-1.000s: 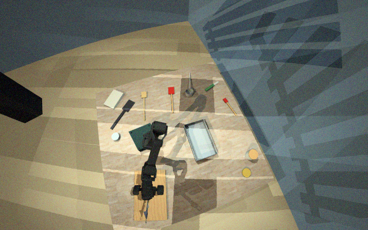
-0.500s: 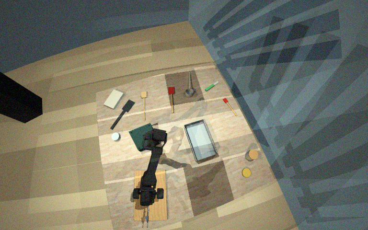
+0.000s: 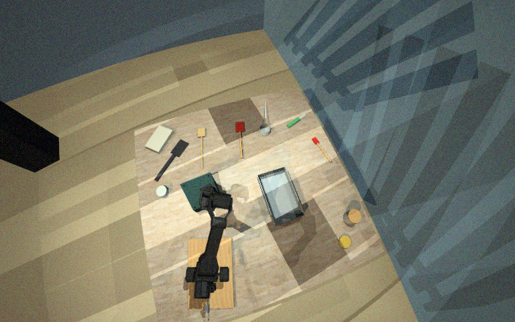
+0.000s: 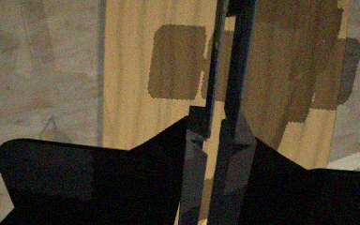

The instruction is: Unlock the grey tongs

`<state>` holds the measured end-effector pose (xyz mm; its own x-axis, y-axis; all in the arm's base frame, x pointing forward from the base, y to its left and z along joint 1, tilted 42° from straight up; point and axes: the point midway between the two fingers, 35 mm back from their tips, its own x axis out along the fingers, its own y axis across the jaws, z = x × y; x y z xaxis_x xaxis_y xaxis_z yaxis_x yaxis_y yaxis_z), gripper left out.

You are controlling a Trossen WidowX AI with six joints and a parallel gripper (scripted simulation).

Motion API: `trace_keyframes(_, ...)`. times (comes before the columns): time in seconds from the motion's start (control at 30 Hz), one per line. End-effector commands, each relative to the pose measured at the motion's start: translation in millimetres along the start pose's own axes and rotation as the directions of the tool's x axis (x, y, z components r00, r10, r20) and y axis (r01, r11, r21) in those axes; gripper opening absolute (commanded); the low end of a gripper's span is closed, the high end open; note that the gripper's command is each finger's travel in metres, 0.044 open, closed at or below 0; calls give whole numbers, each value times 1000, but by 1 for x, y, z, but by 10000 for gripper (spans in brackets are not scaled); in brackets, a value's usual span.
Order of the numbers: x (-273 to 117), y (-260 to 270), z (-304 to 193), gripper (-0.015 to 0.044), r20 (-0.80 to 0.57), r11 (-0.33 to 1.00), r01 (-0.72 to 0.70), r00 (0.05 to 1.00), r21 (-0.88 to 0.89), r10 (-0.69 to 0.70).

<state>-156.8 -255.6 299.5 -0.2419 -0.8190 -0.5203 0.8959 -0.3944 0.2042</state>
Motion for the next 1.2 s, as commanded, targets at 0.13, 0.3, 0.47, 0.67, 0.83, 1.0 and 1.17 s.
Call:
trace_keyframes(0.13,-4,3,2,-150,-128,1000,-20,992,-8,19)
trace_keyframes(0.3,-6,5,2,-150,-204,999,-33,979,-6,31)
trace_keyframes(0.47,-9,7,1,-150,-275,999,-47,960,-3,45)
trace_keyframes(0.67,-9,7,1,-150,-284,999,-49,958,-2,47)
trace_keyframes(0.83,-9,7,1,-150,-284,999,-49,958,-2,47)
trace_keyframes(1.0,-6,7,0,-150,-284,999,-49,958,-2,47)
trace_keyframes(1.17,2,6,-1,-150,-284,999,-49,958,-2,47)
